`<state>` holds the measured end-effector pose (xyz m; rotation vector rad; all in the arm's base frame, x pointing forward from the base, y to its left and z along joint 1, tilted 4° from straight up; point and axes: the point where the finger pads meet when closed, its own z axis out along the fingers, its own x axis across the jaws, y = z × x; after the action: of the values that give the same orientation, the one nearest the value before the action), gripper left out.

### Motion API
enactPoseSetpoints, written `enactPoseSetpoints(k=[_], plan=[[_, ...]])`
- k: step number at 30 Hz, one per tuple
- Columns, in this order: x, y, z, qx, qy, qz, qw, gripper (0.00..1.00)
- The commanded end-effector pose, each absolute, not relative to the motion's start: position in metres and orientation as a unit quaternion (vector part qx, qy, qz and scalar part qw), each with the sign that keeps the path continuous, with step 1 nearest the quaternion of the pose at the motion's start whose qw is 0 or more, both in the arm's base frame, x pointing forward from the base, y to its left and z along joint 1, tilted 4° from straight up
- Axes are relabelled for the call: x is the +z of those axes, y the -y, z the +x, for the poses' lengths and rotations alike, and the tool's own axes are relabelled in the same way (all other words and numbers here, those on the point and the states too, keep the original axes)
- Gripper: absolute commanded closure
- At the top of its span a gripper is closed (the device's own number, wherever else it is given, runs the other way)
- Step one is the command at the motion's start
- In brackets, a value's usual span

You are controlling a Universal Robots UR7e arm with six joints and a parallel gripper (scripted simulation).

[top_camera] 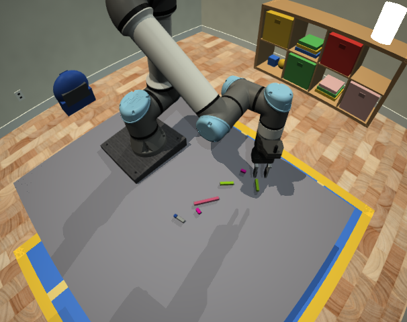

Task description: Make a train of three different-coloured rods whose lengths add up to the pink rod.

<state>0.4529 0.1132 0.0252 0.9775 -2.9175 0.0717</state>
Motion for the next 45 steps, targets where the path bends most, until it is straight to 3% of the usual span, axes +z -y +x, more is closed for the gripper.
enactPoseSetpoints(k=[1, 45], plan=[[0.026, -0.113, 0.453, 0.023, 0.947, 0.317, 0.031, 0.46], [0.014, -0.113, 0.453, 0.023, 0.948, 0.317, 0.031, 0.46]])
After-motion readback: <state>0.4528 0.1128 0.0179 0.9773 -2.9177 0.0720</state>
